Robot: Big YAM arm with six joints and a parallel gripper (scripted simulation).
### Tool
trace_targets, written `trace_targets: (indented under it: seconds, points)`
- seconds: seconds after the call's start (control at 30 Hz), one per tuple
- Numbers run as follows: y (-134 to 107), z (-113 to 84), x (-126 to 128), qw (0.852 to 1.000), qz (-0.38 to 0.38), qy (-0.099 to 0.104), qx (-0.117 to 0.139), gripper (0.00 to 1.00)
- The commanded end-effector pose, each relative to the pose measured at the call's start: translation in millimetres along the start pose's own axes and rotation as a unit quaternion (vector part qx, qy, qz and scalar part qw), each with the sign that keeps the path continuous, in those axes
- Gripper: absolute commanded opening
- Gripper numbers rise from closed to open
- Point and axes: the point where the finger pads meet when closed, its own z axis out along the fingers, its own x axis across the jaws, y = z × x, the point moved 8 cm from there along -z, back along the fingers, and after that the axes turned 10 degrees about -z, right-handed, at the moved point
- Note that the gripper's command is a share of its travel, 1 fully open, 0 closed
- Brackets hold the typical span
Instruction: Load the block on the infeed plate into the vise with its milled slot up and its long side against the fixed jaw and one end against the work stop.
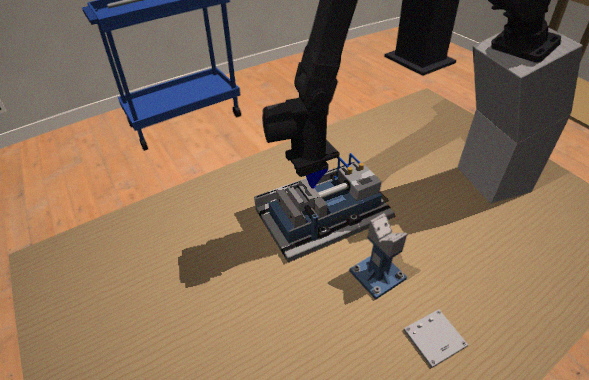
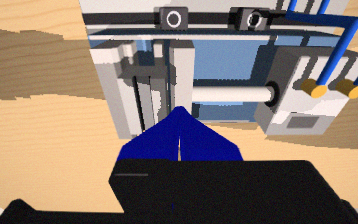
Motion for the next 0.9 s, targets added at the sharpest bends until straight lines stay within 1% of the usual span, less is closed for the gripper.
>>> trace_targets:
  seconds: [0.0,0.87]
  points:
    - [7.1,-1.0,5.2,1.000,0.000,0.008,-0.003,0.00]
    - [4.0,-1.6,2.2,1.000,0.000,0.009,-0.003,0.00]
